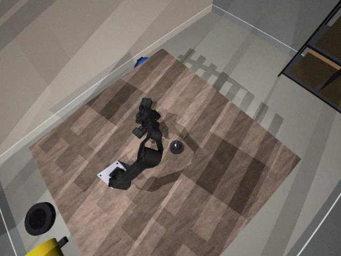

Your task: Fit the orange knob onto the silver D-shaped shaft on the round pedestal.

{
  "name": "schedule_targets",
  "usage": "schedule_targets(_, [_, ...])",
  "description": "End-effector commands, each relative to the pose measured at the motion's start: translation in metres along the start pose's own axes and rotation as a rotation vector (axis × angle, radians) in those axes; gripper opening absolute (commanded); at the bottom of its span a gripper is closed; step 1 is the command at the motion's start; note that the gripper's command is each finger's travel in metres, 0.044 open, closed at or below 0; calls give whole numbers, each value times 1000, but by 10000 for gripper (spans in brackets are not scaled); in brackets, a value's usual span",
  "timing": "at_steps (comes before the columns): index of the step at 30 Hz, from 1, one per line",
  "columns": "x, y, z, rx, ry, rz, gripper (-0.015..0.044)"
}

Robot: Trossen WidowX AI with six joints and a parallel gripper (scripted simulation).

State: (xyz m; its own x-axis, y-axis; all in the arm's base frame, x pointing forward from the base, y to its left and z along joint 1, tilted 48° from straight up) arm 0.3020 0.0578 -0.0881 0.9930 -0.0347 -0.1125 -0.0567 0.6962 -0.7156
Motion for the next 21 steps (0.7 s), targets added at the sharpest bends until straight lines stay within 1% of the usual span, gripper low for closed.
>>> schedule_targets(1, [3,1,13,5,-5,-10,0])
schedule_targets(21, [7,4,74,-4,15,-35,0])
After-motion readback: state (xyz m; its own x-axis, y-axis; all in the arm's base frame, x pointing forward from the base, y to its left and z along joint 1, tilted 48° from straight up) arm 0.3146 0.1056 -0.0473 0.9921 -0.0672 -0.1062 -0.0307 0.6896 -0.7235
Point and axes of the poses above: the point midway between the two fingers, 35 mm back from their tips, its own z axis back along the fingers, its own x axis across the jaws, y = z × x, the point moved 7 cm from there along z, back along the fingers, and after that the axes turned 1 degree about -z, right-handed, at the moved point
